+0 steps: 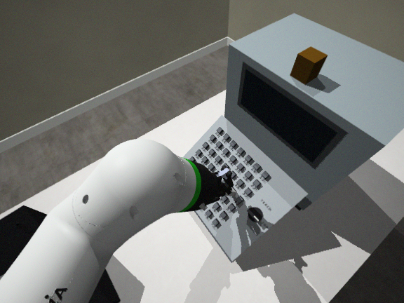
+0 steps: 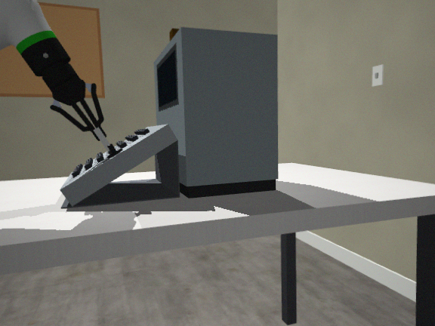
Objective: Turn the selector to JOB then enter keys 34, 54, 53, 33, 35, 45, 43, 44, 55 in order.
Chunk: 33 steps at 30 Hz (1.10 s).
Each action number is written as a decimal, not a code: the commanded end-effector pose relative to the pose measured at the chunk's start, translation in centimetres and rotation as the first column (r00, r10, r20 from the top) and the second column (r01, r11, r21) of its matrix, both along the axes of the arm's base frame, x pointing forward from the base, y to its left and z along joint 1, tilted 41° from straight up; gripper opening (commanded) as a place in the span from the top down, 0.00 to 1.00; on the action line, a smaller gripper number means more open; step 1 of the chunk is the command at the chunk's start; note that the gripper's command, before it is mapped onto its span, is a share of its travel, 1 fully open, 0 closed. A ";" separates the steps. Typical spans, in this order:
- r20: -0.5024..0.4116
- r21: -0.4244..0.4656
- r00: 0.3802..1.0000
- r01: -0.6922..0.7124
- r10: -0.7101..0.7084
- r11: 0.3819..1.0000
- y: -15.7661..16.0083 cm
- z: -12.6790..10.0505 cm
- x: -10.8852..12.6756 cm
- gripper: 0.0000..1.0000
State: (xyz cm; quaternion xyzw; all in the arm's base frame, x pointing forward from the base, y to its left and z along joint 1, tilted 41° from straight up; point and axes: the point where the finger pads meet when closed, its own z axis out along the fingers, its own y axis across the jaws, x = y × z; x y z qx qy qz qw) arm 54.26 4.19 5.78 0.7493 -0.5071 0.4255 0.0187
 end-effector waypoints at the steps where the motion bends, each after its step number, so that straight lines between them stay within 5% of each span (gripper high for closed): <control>1: 0.000 0.000 1.000 0.000 0.000 1.000 0.0 -0.1 0.1 1.00; 33: 0.000 0.000 1.000 0.000 0.000 1.000 -0.3 -0.4 0.4 1.00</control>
